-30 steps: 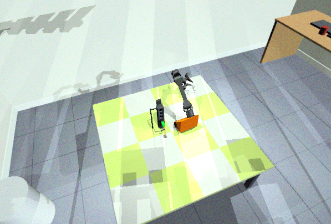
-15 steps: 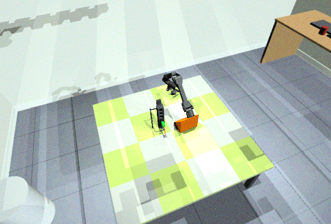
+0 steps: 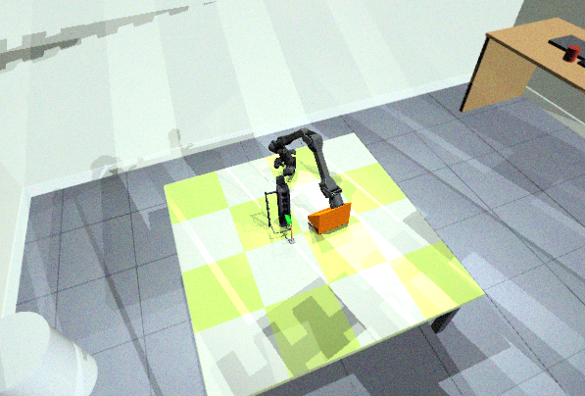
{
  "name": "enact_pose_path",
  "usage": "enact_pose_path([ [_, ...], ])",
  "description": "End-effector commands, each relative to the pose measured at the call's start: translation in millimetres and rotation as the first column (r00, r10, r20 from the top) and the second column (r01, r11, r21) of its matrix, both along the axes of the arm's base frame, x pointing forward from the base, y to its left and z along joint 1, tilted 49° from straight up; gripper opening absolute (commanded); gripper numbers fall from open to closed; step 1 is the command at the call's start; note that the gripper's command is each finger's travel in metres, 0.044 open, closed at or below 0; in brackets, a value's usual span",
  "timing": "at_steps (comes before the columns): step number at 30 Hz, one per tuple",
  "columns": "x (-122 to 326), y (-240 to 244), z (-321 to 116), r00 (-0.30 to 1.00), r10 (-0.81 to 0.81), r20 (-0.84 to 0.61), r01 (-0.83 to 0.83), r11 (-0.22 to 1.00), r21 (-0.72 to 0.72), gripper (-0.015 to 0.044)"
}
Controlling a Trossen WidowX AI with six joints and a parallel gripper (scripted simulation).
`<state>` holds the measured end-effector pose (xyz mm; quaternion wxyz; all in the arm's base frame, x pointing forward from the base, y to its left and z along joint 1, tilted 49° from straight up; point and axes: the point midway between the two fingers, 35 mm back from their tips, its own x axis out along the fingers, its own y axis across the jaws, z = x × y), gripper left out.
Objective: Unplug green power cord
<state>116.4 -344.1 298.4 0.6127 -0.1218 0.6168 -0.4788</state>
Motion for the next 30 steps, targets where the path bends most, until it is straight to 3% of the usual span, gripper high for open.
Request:
enact_pose_path([
  [1, 35, 9, -6, 0.996, 0.092, 0.022, -0.092, 0.996, -0.002, 0.0160],
  [14, 156, 66, -29, 0.925, 0.363, 0.114, -0.364, 0.931, -0.013, 0.0160],
  [30, 264, 185, -59, 0.751, 0.622, 0.222, -0.635, 0.772, -0.012, 0.0160],
])
